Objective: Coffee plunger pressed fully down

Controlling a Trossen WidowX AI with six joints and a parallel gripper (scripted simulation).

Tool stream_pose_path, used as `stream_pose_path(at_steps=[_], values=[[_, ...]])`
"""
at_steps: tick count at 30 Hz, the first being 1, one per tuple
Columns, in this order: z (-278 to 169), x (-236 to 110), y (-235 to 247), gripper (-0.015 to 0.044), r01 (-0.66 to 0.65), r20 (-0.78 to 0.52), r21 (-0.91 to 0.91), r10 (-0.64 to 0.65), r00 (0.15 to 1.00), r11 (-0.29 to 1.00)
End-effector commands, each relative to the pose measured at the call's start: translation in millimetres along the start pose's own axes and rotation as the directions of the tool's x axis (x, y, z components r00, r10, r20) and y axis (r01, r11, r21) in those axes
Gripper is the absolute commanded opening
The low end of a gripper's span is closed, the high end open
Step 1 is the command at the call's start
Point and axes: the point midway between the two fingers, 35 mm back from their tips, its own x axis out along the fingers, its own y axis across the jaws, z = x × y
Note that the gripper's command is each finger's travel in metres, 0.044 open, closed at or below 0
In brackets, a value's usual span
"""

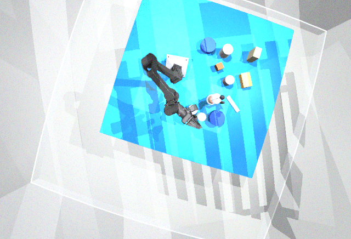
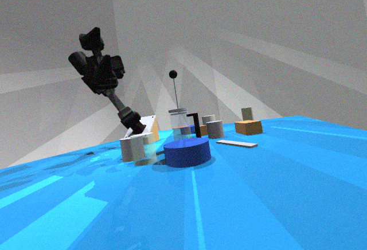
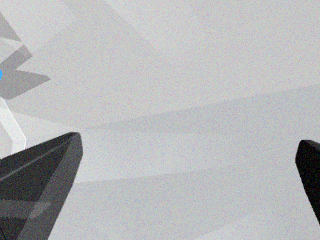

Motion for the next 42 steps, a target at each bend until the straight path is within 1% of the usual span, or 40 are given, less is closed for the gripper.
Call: stream_pose_path(at_steps=[1, 3, 5, 7, 10, 13, 15, 17, 18, 20, 21, 22, 24, 26, 28, 30, 34, 36, 38, 41, 42], values=[[12, 21, 16, 0.0440, -0.094, 0.044, 0.305, 0.085, 0.995, 0.948], [23, 31, 18, 0.0440, -0.141, 0.087, 0.452, 0.113, 0.990, 0.881], [34, 39, 25, 0.0440, -0.209, 0.123, 0.592, 0.169, 0.978, 0.778], [50, 47, 32, 0.0440, -0.285, 0.173, 0.719, 0.234, 0.957, 0.633], [79, 54, 40, 0.0440, -0.383, 0.262, 0.841, 0.333, 0.906, 0.382], [115, 59, 44, 0.0440, -0.450, 0.358, 0.876, 0.392, 0.847, 0.173], [137, 59, 44, 0.0440, -0.478, 0.406, 0.876, 0.434, 0.804, 0.066], [154, 54, 51, 0.0440, -0.487, 0.436, 0.873, 0.499, 0.748, -0.034], [163, 55, 50, 0.0440, -0.470, 0.454, 0.877, 0.493, 0.742, -0.100], [176, 49, 52, 0.0440, -0.475, 0.481, 0.865, 0.533, 0.696, -0.161], [189, 42, 54, 0.0440, -0.501, 0.509, 0.846, 0.551, 0.661, -0.181], [196, 38, 57, 0.0440, -0.501, 0.516, 0.841, 0.578, 0.632, -0.202], [205, 29, 63, 0.0440, -0.477, 0.510, 0.844, 0.641, 0.574, -0.245], [210, 20, 66, 0.0440, -0.423, 0.496, 0.857, 0.698, 0.517, -0.295], [216, 7, 71, 0.0440, -0.366, 0.447, 0.882, 0.775, 0.447, -0.297], [219, -8, 74, 0.0440, -0.305, 0.362, 0.918, 0.850, 0.384, -0.253], [220, -22, 62, 0.0440, -0.224, 0.189, 0.969, 0.904, 0.384, -0.107], [220, -27, 50, 0.0440, -0.201, 0.107, 0.979, 0.897, 0.430, -0.020], [221, -28, 32, 0.0440, -0.177, 0.040, 0.982, 0.858, 0.513, 0.060], [227, -25, -4, 0.0440, -0.147, 0.001, 0.981, 0.745, 0.667, 0.130], [229, -24, -11, 0.0440, -0.143, 0.002, 0.980, 0.719, 0.695, 0.136]])
